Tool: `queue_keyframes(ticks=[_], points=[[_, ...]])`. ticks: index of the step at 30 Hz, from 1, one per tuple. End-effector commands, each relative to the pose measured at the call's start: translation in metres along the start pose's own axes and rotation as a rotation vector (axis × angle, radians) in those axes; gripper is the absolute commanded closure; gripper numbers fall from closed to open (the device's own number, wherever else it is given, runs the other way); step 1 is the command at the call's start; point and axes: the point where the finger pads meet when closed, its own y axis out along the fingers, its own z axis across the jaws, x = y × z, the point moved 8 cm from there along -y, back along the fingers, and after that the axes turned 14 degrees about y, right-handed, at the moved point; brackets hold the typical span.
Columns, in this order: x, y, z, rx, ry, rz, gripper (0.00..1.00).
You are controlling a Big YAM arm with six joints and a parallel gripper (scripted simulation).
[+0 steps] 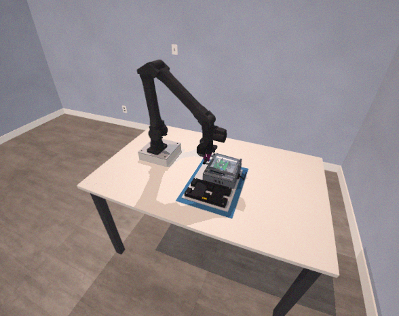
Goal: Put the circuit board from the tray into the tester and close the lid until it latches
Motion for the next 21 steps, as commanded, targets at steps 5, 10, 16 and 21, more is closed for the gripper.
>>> queue_keyframes(ticks=[5,10,16,21], points=[[-0.0053,0.0185,0.0008,-0.009,-0.012,0.016,1.0],[-0.0054,0.0188,0.0008,-0.009,-0.012,0.016,1.0],[-0.0054,0.0188,0.0007,-0.009,-0.012,0.016,1.0],[-0.0054,0.0188,0.0007,-0.009,-0.012,0.016,1.0]])
